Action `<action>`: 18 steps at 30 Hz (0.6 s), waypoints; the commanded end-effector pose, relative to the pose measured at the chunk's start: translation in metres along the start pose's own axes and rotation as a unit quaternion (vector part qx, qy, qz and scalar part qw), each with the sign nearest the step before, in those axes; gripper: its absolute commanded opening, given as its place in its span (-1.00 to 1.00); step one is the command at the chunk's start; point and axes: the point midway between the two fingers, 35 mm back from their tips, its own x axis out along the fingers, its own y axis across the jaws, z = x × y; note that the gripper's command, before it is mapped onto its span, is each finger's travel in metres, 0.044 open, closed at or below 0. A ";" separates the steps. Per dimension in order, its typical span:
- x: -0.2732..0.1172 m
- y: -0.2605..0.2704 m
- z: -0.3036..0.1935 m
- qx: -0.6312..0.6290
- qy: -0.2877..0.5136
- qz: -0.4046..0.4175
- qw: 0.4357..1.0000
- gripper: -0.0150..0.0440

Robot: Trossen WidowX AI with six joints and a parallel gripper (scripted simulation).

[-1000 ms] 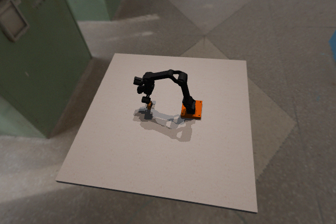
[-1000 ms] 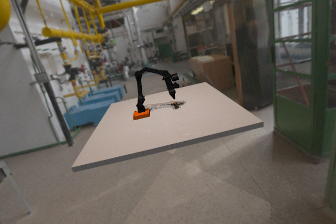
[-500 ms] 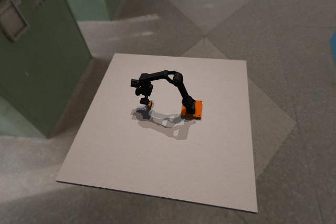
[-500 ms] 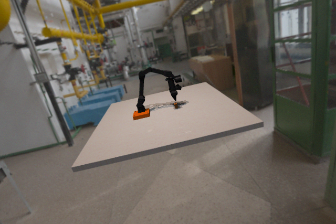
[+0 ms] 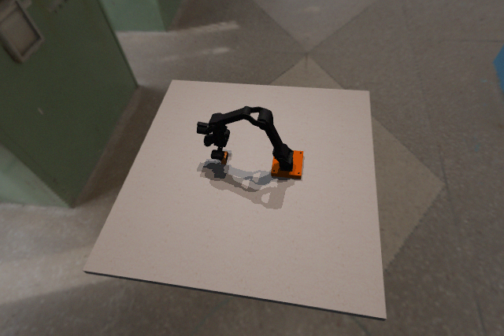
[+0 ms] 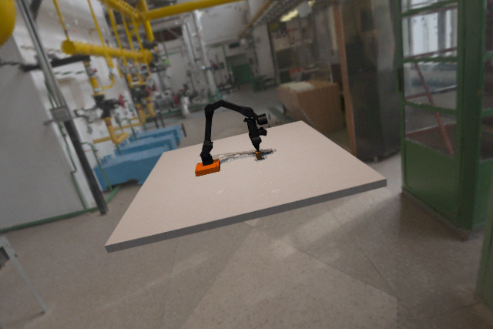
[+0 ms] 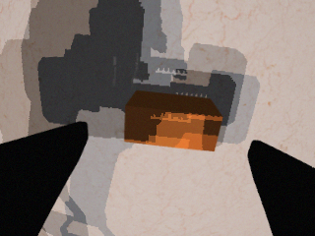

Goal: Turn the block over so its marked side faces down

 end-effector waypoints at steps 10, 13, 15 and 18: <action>0.023 -0.001 -0.002 0.001 0.007 -0.002 1.000 1.00; 0.028 -0.001 -0.003 0.001 0.007 -0.002 1.000 1.00; 0.031 -0.001 -0.003 0.001 0.007 -0.002 1.000 1.00; 0.036 -0.001 -0.003 0.001 0.007 -0.002 1.000 1.00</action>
